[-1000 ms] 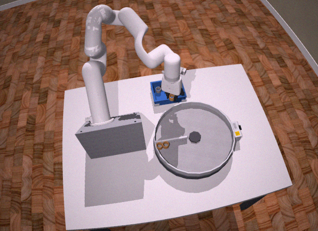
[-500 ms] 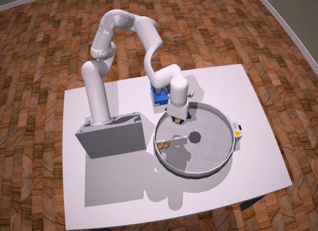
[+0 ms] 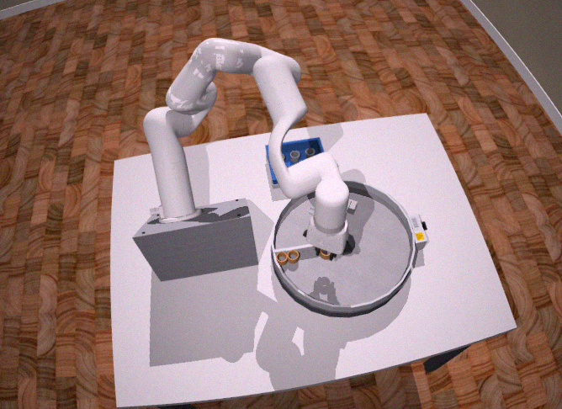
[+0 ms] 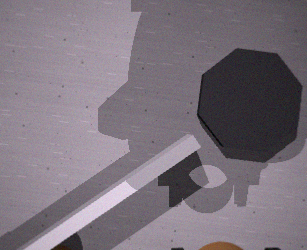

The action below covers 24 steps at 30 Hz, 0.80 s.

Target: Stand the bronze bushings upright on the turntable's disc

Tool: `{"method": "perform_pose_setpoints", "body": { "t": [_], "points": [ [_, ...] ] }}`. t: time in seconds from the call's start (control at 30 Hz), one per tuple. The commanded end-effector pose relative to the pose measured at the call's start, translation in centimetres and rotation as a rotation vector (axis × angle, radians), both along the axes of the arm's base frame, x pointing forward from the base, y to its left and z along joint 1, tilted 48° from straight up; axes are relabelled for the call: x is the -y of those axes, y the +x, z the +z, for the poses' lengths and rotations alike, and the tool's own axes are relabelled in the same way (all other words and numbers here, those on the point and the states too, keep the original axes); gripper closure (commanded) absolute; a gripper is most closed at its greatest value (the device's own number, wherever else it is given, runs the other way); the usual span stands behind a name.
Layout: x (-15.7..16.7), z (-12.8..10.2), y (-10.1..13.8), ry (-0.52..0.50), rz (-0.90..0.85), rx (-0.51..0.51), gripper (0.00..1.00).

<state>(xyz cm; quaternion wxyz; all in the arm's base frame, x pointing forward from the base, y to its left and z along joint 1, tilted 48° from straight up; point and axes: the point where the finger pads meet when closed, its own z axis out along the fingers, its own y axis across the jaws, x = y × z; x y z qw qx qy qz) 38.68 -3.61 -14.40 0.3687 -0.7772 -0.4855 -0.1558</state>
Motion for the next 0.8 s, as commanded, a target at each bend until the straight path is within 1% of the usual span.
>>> {"method": "perform_pose_setpoints", "body": {
  "t": [0.0,0.17,0.7,0.77],
  "points": [
    [1.6,-1.7,0.6,0.005,0.003,-0.001,1.00],
    [2.2,-2.3,0.7,0.005,0.003,-0.001,1.00],
    [2.2,-2.4,0.7,0.005,0.003,-0.001,1.00],
    [1.9,-2.8,0.6,0.005,0.003,-0.001,1.00]
  ]
}}
